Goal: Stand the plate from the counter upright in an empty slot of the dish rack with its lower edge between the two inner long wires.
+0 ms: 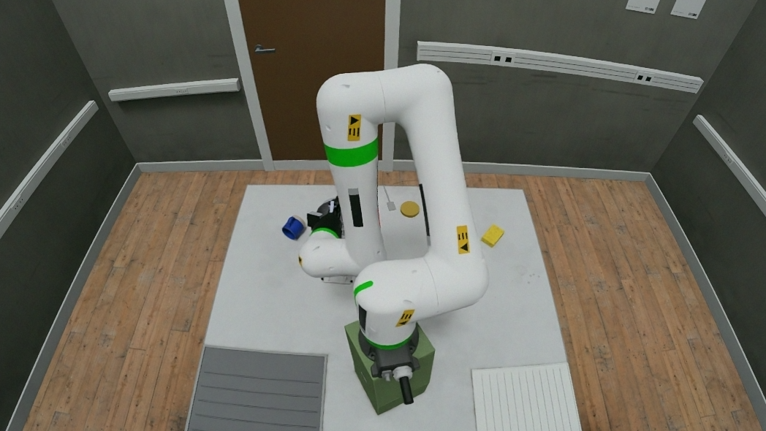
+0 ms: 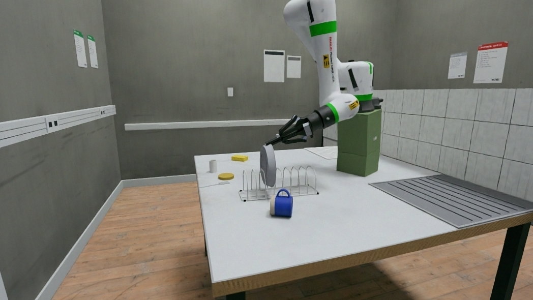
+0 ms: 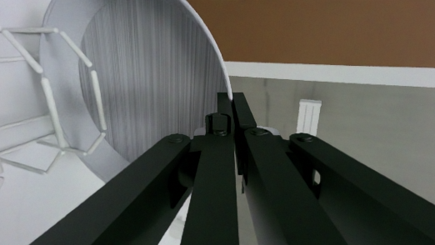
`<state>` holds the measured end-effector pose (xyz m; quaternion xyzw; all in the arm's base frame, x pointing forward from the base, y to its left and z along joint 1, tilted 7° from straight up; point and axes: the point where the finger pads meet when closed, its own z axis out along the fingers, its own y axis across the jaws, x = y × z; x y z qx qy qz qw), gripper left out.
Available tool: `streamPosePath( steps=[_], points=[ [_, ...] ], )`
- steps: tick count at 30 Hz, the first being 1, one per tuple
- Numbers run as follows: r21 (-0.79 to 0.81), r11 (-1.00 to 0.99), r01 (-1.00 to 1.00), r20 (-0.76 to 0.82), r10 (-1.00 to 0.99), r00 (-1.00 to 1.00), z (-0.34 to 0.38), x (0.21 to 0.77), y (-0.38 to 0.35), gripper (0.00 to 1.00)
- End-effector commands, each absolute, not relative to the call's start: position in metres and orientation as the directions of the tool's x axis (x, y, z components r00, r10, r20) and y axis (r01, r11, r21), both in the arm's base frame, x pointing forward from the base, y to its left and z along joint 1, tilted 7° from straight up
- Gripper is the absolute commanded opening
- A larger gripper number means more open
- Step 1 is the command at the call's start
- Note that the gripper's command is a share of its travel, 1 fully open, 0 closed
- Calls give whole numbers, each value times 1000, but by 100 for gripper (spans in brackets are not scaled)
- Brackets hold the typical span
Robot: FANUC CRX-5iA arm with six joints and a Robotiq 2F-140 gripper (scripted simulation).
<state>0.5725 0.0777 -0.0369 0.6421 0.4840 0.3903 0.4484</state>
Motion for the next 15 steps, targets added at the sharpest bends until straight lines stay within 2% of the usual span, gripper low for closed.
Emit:
streamPosePath(
  steps=[1, 15],
  points=[
    [954, -129, 270, 68, 972, 227, -39, 573, 78, 10],
    [954, -129, 270, 68, 972, 227, -41, 573, 78, 10]
  ],
)
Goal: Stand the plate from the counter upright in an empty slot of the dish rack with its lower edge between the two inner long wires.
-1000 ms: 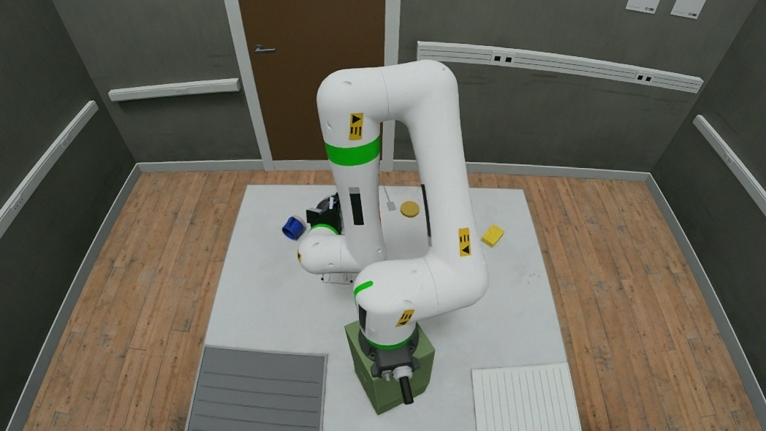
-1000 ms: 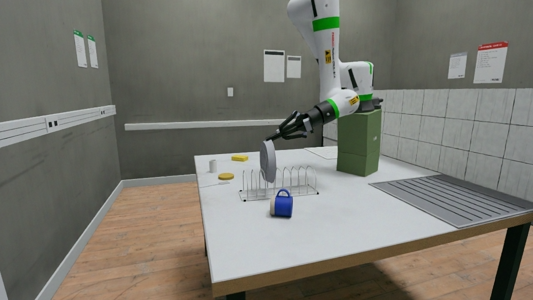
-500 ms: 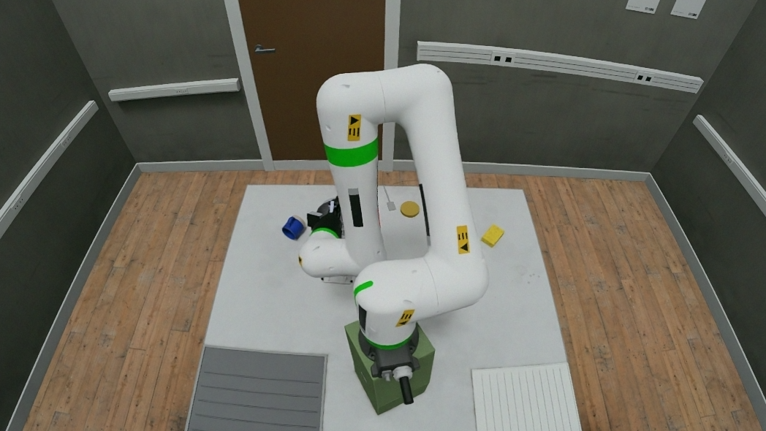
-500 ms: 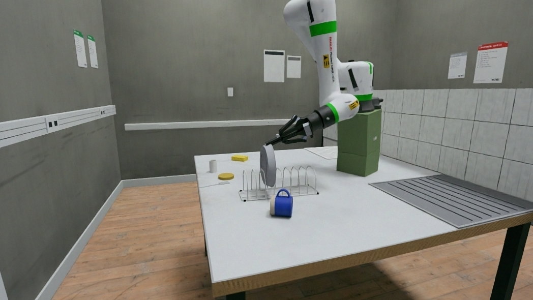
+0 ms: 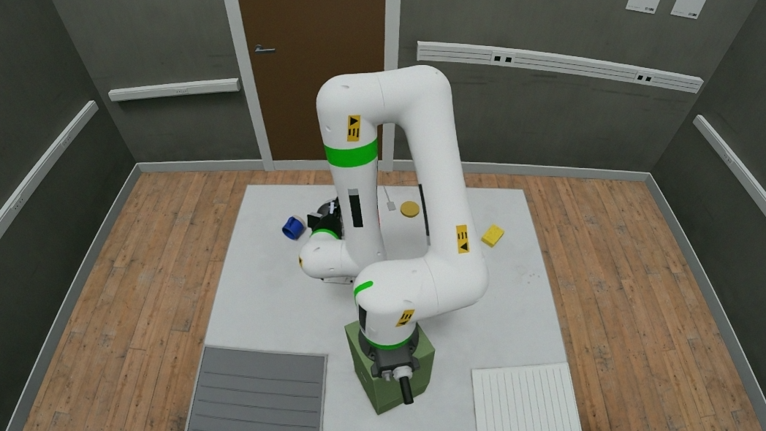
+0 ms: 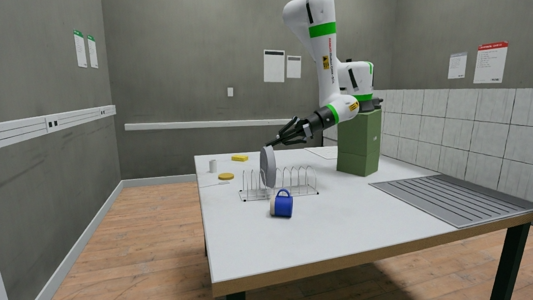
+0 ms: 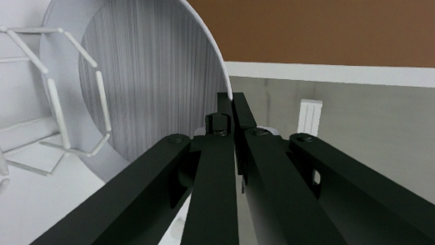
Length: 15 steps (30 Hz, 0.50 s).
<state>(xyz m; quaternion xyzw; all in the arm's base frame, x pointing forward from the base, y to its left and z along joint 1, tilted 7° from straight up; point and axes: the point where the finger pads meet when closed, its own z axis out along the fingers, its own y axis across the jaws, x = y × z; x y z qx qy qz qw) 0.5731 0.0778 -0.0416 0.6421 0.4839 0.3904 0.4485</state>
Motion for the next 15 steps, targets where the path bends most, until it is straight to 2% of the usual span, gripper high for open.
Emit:
streamPosePath(
  steps=[1, 15],
  points=[
    [954, -129, 270, 68, 972, 227, -41, 573, 78, 10],
    [954, -129, 270, 68, 972, 227, -49, 574, 78, 10]
  ],
)
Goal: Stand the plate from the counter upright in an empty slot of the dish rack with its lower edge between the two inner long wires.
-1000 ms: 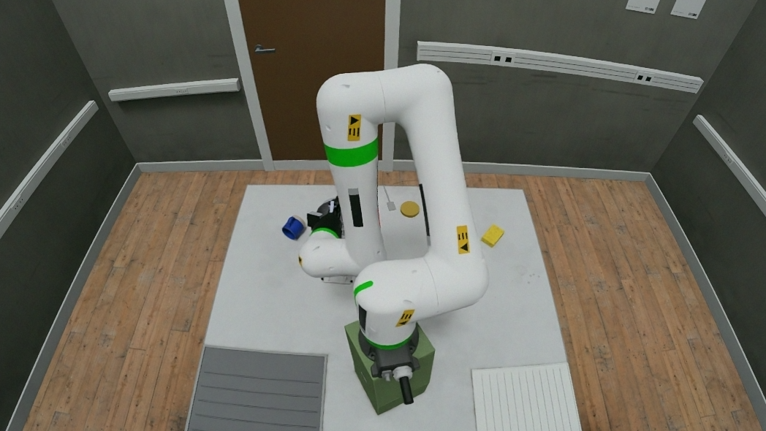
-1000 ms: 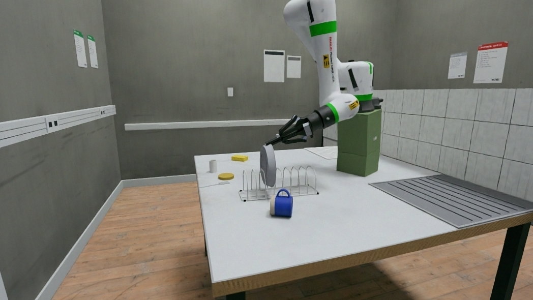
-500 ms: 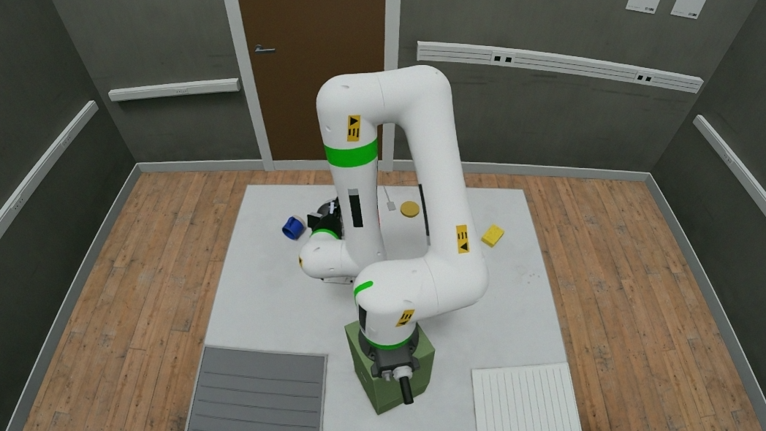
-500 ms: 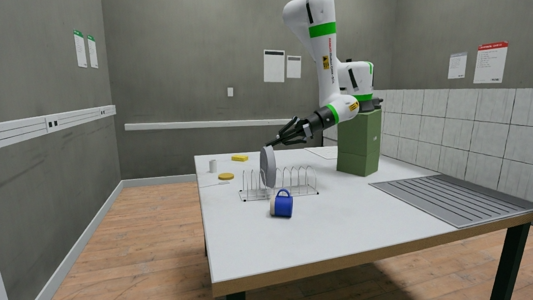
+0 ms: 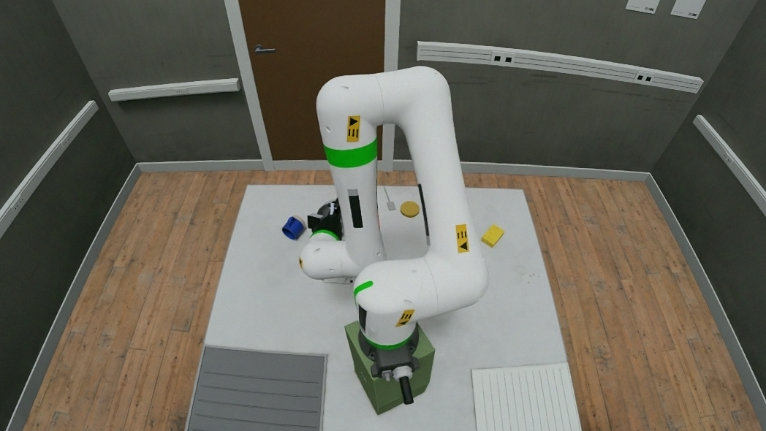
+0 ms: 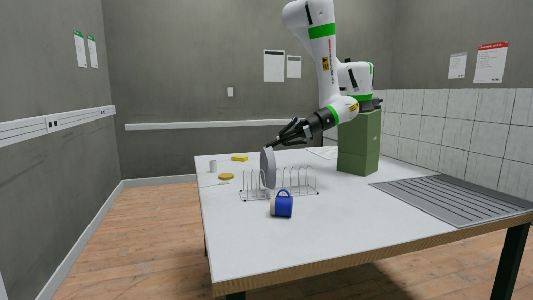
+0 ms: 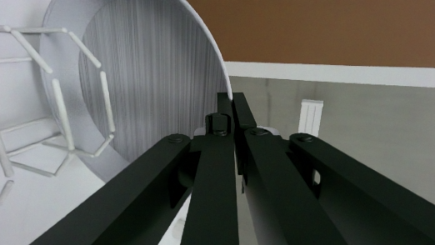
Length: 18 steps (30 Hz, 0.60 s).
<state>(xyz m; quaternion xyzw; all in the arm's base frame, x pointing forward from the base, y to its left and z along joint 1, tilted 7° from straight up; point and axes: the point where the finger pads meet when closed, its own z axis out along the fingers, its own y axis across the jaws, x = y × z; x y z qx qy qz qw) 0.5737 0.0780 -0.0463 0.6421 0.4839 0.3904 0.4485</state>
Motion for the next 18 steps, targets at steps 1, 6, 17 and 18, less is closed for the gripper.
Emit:
streamPosePath(
  steps=[1, 6, 17, 18],
  points=[
    [954, -129, 270, 68, 972, 227, -50, 574, 78, 10],
    [954, -129, 270, 68, 972, 227, -57, 575, 79, 10],
    [954, -129, 270, 68, 972, 227, -65, 576, 79, 10],
    [954, -129, 270, 68, 972, 227, -65, 576, 79, 10]
  ],
)
